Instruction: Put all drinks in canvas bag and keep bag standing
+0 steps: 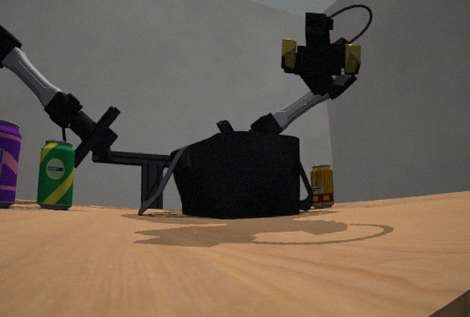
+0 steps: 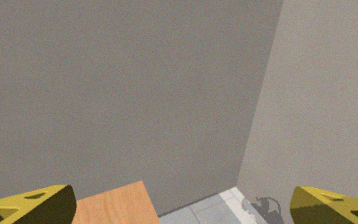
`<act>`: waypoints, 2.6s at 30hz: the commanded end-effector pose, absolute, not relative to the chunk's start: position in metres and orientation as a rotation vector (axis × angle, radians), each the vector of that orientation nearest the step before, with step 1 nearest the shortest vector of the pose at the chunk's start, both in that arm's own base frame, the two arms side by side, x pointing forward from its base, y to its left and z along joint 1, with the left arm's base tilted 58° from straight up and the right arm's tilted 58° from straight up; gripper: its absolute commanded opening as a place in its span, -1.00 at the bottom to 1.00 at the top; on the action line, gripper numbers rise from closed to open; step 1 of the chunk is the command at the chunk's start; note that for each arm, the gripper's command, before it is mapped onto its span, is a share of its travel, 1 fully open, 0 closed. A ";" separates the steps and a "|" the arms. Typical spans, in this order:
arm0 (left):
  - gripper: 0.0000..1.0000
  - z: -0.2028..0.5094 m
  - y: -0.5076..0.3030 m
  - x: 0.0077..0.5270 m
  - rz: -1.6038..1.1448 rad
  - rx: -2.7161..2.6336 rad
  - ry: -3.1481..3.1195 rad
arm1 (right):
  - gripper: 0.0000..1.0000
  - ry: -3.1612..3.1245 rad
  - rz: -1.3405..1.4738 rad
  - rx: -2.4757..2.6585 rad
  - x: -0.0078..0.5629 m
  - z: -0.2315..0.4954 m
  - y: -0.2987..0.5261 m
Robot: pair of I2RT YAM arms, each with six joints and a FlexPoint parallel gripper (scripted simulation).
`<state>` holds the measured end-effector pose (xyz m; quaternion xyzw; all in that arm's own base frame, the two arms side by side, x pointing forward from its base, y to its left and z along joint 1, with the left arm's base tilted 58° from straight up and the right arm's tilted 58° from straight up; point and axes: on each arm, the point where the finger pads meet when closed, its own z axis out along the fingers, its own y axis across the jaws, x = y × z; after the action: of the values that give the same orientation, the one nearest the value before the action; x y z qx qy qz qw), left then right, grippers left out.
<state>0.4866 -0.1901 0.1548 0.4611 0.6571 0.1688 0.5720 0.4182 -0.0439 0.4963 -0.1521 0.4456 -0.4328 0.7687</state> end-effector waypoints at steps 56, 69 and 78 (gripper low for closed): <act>1.00 0.300 -0.053 0.381 0.086 0.168 2.014 | 1.00 1.554 0.031 -0.062 0.366 0.414 0.013; 1.00 0.187 -0.112 0.320 0.401 0.685 2.462 | 1.00 1.554 0.031 -0.062 0.366 0.414 0.013; 1.00 0.157 -0.125 0.269 0.749 1.170 2.525 | 1.00 1.554 0.031 -0.062 0.366 0.414 0.013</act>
<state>0.2962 -0.1323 0.1607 0.3481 0.8936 0.1848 0.2150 0.3751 0.0012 0.3998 -0.0038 0.7118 0.0051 0.7023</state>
